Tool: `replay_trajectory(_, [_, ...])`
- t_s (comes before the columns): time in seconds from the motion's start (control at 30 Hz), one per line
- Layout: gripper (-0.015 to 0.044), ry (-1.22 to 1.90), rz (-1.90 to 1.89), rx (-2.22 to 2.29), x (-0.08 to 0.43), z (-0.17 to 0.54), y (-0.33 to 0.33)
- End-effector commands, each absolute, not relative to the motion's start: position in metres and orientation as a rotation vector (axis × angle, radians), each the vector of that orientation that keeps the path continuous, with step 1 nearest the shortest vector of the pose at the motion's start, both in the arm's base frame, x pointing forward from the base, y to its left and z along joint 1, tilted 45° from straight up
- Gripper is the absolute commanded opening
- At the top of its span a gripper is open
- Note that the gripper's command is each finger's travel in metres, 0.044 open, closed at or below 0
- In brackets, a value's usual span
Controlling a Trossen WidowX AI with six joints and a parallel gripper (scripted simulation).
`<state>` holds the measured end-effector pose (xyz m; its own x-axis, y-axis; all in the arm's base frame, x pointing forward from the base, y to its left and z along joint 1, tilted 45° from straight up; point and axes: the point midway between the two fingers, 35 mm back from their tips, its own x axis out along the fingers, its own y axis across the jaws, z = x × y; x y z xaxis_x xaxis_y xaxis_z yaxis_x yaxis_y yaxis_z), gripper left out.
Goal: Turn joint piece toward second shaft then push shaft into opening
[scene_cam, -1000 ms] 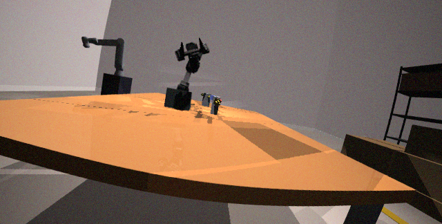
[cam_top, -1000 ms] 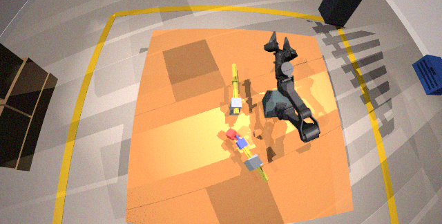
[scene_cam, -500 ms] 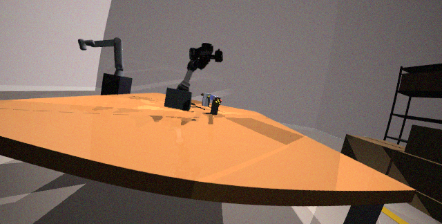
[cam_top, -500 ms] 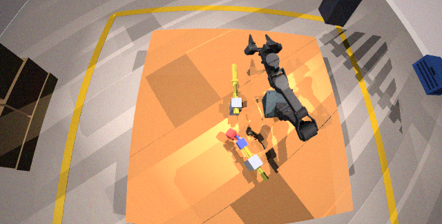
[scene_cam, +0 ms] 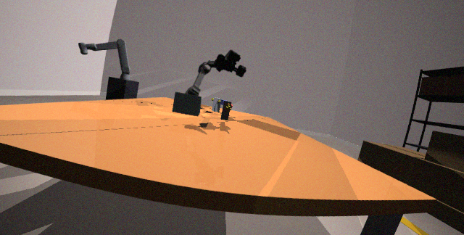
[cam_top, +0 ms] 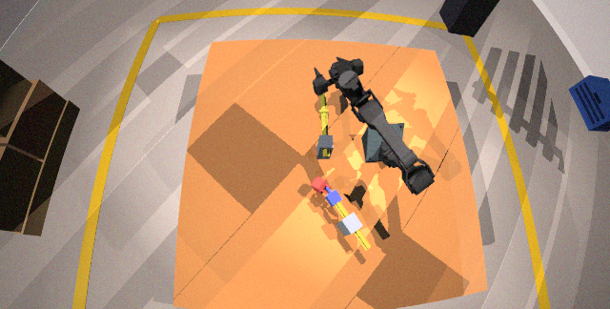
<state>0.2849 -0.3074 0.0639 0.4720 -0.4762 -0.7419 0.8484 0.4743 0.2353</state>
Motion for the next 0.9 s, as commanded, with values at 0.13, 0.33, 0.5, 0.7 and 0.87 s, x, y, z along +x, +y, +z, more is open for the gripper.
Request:
replay_trajectory(0.13, [0.044, 0.835, -0.662, 0.634, 0.319, 0.066, -0.269])
replay_trajectory(0.33, [0.044, 0.964, -0.484, 0.625, 0.337, 0.071, -0.233])
replay_trajectory(0.5, [0.044, 1.061, -0.333, 0.621, 0.349, 0.078, -0.2])
replay_trajectory(0.7, [0.044, 1.169, -0.144, 0.618, 0.358, 0.091, -0.159])
replay_trajectory(0.87, [0.044, 1.249, 0.016, 0.622, 0.361, 0.106, -0.123])
